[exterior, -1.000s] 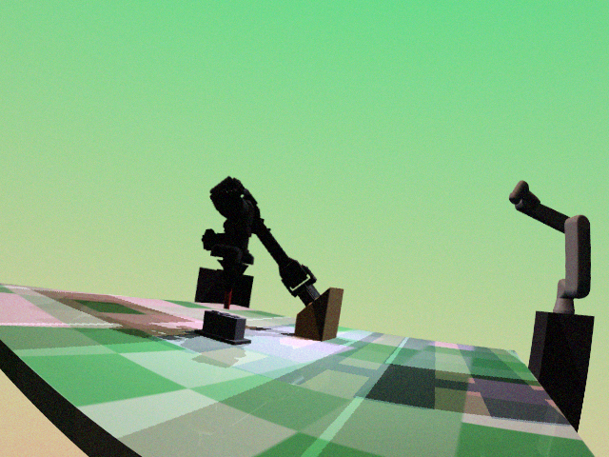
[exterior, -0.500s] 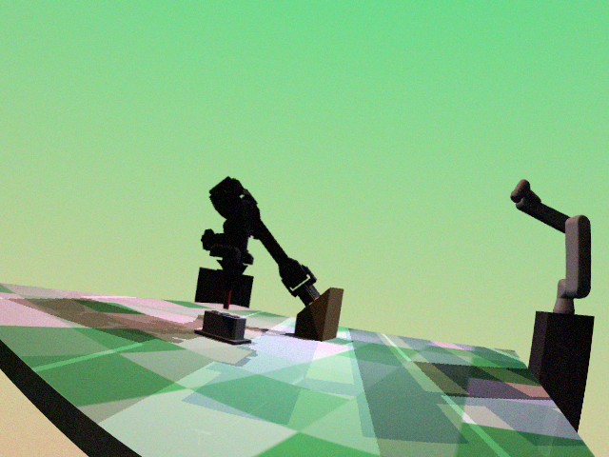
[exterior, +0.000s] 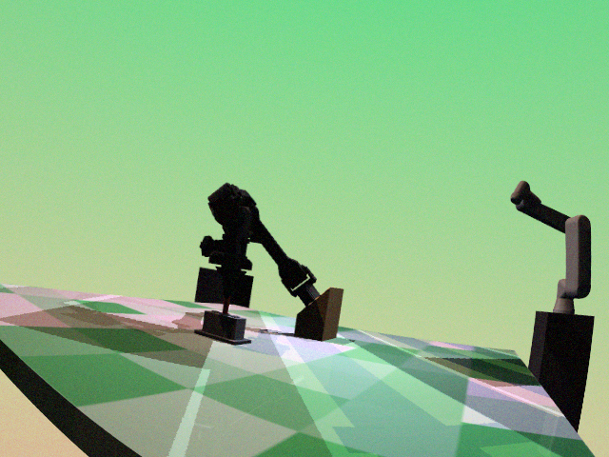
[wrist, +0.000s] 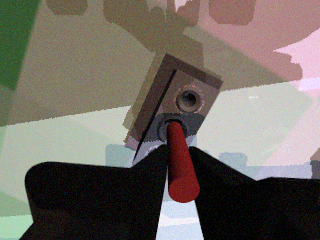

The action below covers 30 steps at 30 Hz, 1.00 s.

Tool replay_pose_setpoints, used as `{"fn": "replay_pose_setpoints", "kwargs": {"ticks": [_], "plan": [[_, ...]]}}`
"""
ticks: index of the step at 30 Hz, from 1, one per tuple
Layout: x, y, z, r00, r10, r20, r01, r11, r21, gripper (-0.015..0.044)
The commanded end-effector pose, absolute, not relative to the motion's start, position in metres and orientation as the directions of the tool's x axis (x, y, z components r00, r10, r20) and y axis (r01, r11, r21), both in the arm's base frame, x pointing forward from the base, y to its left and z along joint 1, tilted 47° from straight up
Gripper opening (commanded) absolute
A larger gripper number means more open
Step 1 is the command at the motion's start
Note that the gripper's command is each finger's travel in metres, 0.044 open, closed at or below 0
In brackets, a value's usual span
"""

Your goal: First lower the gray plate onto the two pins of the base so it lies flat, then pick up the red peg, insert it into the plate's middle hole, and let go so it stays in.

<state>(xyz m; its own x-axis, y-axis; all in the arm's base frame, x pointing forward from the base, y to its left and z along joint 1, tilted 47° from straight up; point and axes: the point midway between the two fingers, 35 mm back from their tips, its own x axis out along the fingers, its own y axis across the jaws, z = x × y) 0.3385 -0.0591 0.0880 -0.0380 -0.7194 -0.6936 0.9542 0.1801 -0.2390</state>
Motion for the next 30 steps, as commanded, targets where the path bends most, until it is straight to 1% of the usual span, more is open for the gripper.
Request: {"fn": "replay_pose_setpoints", "kwargs": {"ticks": [1, 30], "plan": [[0.3387, -0.0596, 0.0881, -0.035, -0.721, -0.692, 0.954, 0.183, -0.238, 0.0000], [0.3389, -0.0600, 0.0868, -0.037, -0.719, -0.694, 0.955, 0.178, -0.236, 0.0000]]}}
